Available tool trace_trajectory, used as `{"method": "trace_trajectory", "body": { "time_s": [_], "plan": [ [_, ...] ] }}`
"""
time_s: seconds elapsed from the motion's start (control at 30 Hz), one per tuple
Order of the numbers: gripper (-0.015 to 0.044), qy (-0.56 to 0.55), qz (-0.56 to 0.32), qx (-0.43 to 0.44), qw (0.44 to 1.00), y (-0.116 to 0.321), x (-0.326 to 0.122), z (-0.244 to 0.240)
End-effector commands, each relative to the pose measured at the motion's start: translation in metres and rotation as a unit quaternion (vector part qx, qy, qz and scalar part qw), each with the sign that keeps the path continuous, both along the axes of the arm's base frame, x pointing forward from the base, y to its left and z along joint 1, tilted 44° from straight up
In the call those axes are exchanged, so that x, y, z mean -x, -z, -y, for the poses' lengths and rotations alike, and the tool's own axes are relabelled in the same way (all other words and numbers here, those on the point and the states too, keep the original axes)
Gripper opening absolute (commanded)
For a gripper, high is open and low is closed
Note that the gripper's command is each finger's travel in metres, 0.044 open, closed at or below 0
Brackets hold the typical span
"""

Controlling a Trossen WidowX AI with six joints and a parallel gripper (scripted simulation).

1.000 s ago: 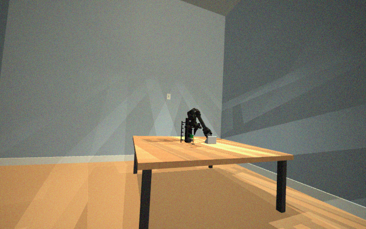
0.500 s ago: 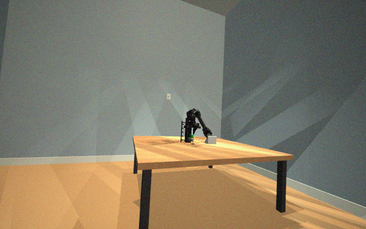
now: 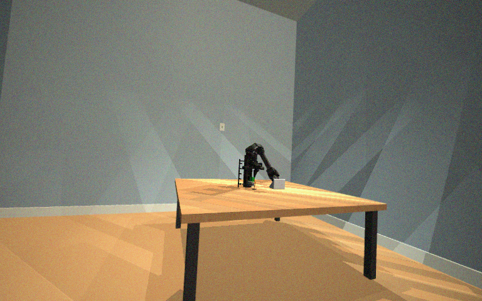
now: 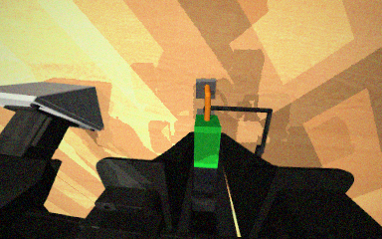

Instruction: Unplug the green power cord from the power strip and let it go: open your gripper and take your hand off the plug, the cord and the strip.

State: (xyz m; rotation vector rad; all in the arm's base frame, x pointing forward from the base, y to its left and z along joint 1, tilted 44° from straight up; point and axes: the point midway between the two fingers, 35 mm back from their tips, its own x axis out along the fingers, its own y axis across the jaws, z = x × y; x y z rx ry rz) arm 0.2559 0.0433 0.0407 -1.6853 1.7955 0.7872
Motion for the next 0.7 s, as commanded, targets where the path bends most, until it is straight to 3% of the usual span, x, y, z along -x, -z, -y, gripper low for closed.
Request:
{"method": "trace_trajectory", "body": {
  "time_s": [0.0, 0.23, 0.67],
  "plan": [
    [0.0048, 0.000, 0.000, 0.000, 1.000, 0.000, 0.000, 0.000],
    [0.0002, 0.000, 0.000, 0.000, 1.000, 0.000, 0.000, 0.000],
    [0.0000, -0.001, 0.000, -0.001, 1.000, 0.010, -0.002, -0.013]
  ]
}}
